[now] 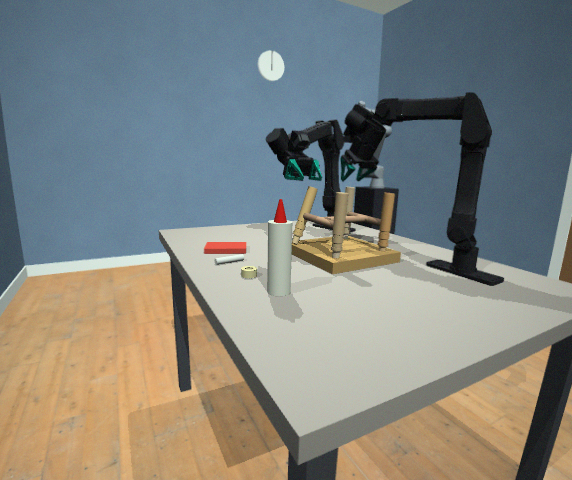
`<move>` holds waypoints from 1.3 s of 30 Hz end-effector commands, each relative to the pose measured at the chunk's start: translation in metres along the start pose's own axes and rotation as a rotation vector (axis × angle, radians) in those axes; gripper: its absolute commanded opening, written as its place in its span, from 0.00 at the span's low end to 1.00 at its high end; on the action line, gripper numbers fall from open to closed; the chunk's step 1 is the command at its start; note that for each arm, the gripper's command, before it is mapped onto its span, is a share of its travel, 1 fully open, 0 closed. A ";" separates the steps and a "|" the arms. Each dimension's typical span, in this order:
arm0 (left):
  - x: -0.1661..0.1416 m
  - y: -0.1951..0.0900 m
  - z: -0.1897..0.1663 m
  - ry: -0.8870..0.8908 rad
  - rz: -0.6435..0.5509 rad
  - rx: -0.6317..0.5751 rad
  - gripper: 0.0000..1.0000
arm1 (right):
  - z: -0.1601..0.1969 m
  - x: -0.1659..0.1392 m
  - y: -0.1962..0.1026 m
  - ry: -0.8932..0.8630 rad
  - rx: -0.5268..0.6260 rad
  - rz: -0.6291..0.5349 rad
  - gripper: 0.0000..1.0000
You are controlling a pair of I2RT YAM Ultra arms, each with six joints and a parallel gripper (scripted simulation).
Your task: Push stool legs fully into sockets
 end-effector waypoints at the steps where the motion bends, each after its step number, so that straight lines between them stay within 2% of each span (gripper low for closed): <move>1: 0.006 -0.012 -0.001 -0.004 -0.022 0.002 0.69 | 0.013 0.008 -0.002 -0.020 0.034 -0.019 0.69; 3: 0.006 -0.012 -0.001 -0.004 -0.022 0.002 0.69 | 0.013 0.008 -0.002 -0.020 0.034 -0.019 0.69; 5: 0.015 -0.007 -0.001 0.022 -0.056 0.004 0.69 | 0.003 -0.022 0.002 0.066 0.033 0.014 0.69; 7: 0.015 -0.007 -0.001 0.022 -0.056 0.004 0.69 | 0.001 -0.010 0.002 0.034 0.030 0.002 0.69; 8: 0.001 0.000 -0.003 0.014 -0.025 -0.007 0.69 | 0.003 -0.006 0.001 0.023 0.029 -0.001 0.69; 9: 0.003 -0.009 -0.005 0.021 -0.053 0.003 0.69 | 0.005 -0.002 -0.001 0.013 0.024 -0.006 0.69; 11: 0.001 -0.006 -0.005 0.021 -0.052 0.003 0.69 | 0.008 0.005 -0.006 -0.008 0.016 -0.014 0.69; 39: -0.020 0.026 -0.004 0.022 -0.052 0.011 0.69 | 0.006 0.000 -0.003 0.007 0.022 -0.008 0.69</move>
Point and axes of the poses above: on each arm, the point where the finger pads meet when closed, its own y axis out along the fingers, its own z axis across the jaws, x = y × z, the point moved 8 cm from there along -y, back along the fingers, and after that the axes turned 1 degree about -y, right-handed, at the moved point
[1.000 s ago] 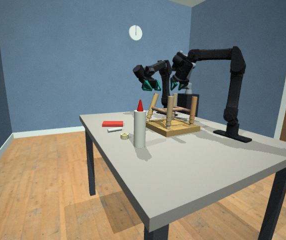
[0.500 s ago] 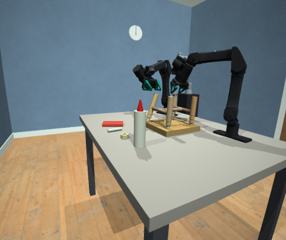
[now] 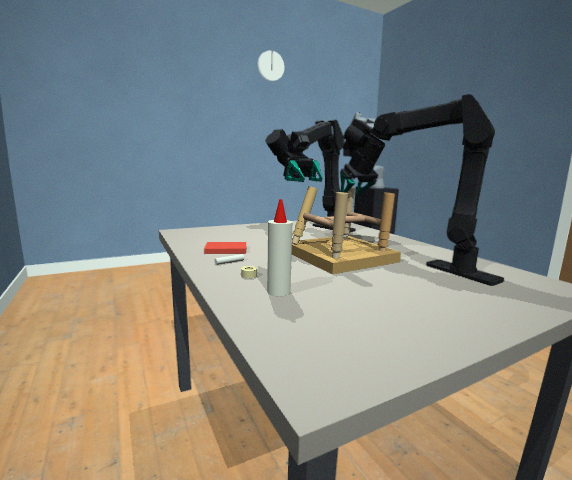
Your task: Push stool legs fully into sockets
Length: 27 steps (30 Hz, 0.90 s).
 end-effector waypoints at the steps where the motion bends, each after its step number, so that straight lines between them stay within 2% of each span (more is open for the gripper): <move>1: 0.005 -0.007 -0.004 0.026 -0.064 0.014 0.69 | 0.004 0.003 -0.004 -0.001 0.009 -0.008 0.69; 5: 0.009 -0.009 -0.004 0.029 -0.077 0.020 0.69 | 0.004 0.003 -0.004 -0.001 0.009 -0.008 0.69; 6: 0.009 -0.009 -0.003 0.030 -0.080 0.020 0.28 | 0.005 0.005 -0.005 -0.006 0.006 -0.010 0.69; 23: -0.002 0.009 0.005 -0.012 -0.029 0.004 0.28 | 0.003 0.004 -0.007 -0.006 -0.003 -0.011 0.69; 27: 0.004 0.008 0.007 -0.010 -0.042 0.007 0.28 | 0.001 0.004 -0.007 -0.017 -0.010 -0.015 0.69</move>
Point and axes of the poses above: on each arm, the point where the finger pads meet when closed, its own y axis out along the fingers, its own z axis across the jaws, x = y × z, the point moved 8 cm from there along -y, back along the fingers, and after that the axes turned 1 degree about -y, right-handed, at the moved point
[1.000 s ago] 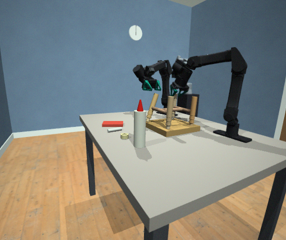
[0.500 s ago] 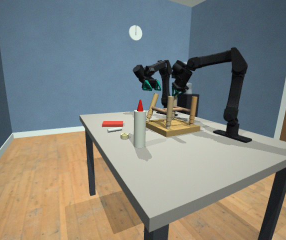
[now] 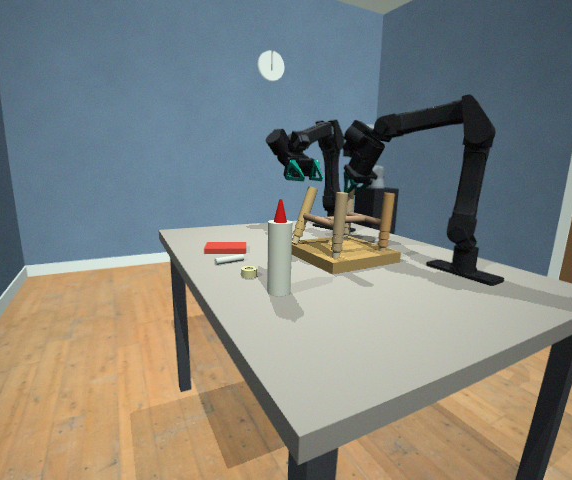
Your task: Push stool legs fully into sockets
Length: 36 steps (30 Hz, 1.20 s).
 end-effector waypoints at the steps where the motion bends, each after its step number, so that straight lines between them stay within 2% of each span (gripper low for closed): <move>1: 0.004 0.006 0.007 -0.018 -0.022 -0.003 0.28 | 0.000 0.003 -0.007 -0.017 -0.010 -0.016 0.69; 6: 0.003 0.008 0.007 -0.021 -0.016 -0.005 0.28 | 0.001 0.004 -0.003 -0.013 0.000 -0.013 0.69; 7: 0.003 0.008 0.007 -0.021 -0.015 -0.006 0.28 | 0.000 -0.010 -0.002 0.012 -0.001 -0.005 0.69; 18: 0.003 0.008 0.007 -0.021 -0.015 -0.006 0.28 | -0.001 -0.028 0.010 0.025 0.011 -0.003 0.69; 23: 0.003 0.008 0.007 -0.021 -0.015 -0.006 0.28 | 0.000 -0.020 0.008 -0.008 0.001 -0.017 0.69; 24: 0.003 0.008 0.007 -0.021 -0.015 -0.006 0.28 | 0.002 -0.035 0.015 0.029 0.019 -0.001 0.69; 36: 0.003 0.008 0.007 -0.021 -0.015 -0.006 0.28 | 0.003 -0.047 0.020 0.016 0.012 -0.008 0.69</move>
Point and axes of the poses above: on each arm, the point where the finger pads meet when closed, its own y axis out along the fingers, its own z axis across the jaws, x = y × z, the point moved 8 cm from there along -y, back along the fingers, and after that the axes turned 1 degree about -y, right-handed, at the moved point
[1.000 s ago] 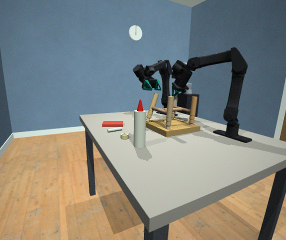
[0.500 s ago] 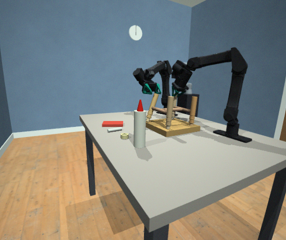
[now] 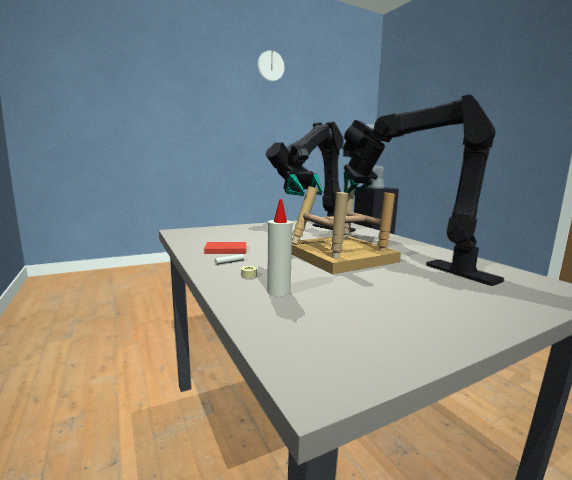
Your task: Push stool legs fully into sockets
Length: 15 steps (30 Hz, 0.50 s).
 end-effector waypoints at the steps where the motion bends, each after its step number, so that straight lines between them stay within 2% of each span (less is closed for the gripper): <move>1: 0.003 0.008 0.007 -0.021 -0.015 -0.006 0.28 | 0.001 -0.009 0.006 0.008 0.011 -0.009 0.69; 3: 0.003 0.008 0.007 -0.021 -0.015 -0.006 0.28 | 0.001 -0.009 0.006 0.008 0.011 -0.009 0.69; 4: 0.003 0.008 0.007 -0.021 -0.015 -0.006 0.28 | 0.001 0.004 0.000 -0.030 -0.007 -0.025 0.69; 6: 0.003 0.008 0.007 -0.021 -0.015 -0.006 0.28 | 0.003 0.011 -0.002 -0.049 -0.009 -0.032 0.69; 7: 0.003 0.008 0.007 -0.021 -0.015 -0.006 0.28 | 0.001 0.006 0.001 -0.034 -0.003 -0.026 0.69; 8: 0.003 0.008 0.007 -0.021 -0.015 -0.006 0.28 | 0.002 0.003 0.003 -0.024 0.002 -0.022 0.28; 15: 0.003 0.009 0.005 -0.016 -0.013 -0.010 0.28 | 0.000 -0.004 0.001 0.019 0.004 -0.009 0.28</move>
Point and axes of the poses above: on each arm, the point where the finger pads meet when closed, its own y axis out along the fingers, its own z axis across the jaws, x = y × z, the point moved 8 cm from there along -y, back along the fingers, and after that the axes turned 1 degree about -y, right-handed, at the moved point
